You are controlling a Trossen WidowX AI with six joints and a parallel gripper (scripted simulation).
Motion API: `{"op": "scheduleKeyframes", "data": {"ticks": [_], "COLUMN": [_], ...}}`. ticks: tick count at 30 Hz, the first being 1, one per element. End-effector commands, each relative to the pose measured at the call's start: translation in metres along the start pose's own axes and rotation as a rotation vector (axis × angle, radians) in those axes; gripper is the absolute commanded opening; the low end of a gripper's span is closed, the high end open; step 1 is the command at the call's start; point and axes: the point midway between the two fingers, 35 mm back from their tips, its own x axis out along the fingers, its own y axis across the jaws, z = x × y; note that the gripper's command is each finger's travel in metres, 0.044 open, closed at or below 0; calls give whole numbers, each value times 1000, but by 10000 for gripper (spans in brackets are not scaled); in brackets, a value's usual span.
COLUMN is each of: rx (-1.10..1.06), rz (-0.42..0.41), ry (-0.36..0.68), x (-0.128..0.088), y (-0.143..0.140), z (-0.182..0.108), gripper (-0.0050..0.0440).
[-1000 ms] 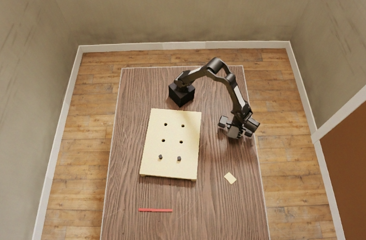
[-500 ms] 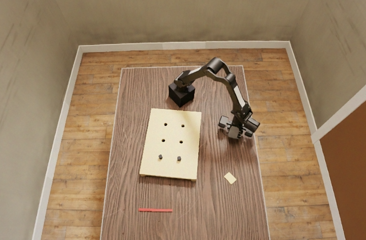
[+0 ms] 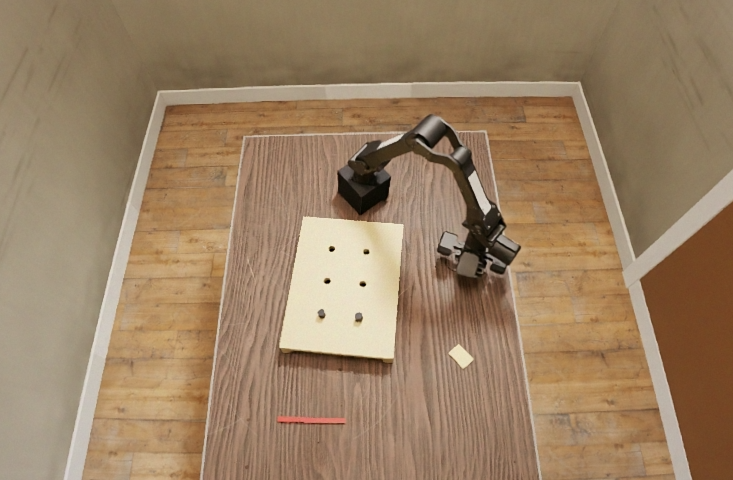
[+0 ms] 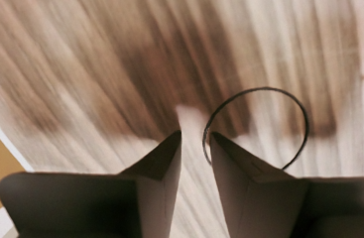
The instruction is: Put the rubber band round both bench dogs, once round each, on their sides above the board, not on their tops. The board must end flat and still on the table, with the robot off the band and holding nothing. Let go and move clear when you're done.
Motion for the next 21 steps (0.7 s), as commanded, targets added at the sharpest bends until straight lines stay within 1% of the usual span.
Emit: {"op": "scheduleKeyframes", "data": {"ticks": [1,10,13,18,21], "rx": [0,0,-1,-2,-2], "rz": [7,7,0,9,9], "ry": [-3,-3,-1,-3,-3], "x": [5,5,5,-3,-5], "y": [2,2,0,3,3], "z": [1,1,1,2,2], "gripper": [80,80,60,27,20]}}
